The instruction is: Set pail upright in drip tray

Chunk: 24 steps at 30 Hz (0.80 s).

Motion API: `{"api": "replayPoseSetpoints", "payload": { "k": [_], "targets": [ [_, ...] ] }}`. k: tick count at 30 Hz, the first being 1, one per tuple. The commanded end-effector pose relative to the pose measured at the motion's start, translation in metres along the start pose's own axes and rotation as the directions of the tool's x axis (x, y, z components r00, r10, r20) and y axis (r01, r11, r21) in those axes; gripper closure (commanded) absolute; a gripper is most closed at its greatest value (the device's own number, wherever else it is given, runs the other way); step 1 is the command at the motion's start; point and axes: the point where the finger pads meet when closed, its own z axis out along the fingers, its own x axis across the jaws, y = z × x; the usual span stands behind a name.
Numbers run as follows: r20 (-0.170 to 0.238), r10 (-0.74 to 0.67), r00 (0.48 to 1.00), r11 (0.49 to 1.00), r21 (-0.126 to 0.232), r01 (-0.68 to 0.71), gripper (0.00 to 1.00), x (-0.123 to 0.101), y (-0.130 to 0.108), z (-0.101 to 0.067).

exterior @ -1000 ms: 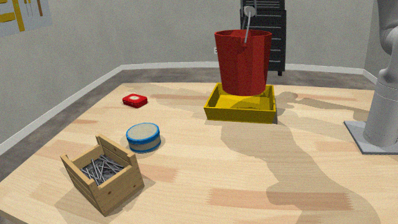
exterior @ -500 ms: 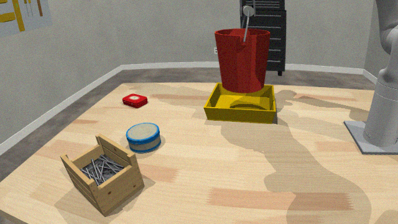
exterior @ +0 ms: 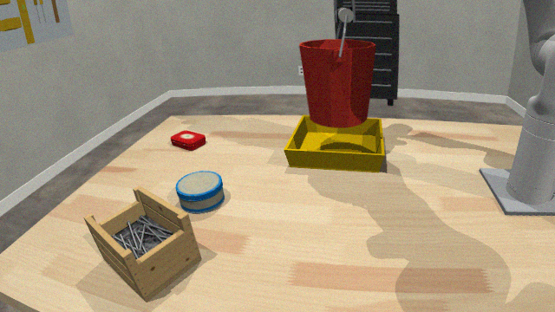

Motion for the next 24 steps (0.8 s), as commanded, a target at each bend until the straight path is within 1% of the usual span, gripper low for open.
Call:
{"api": "replayPoseSetpoints", "payload": {
  "k": [1, 24],
  "targets": [
    [-0.002, 0.000, 1.000, 1.000, -0.001, 0.000, 1.00, 0.0002, 0.0012, -0.0009],
    [-0.002, 0.000, 1.000, 1.000, -0.001, 0.000, 1.00, 0.0004, 0.0036, -0.0009]
  ]
}}
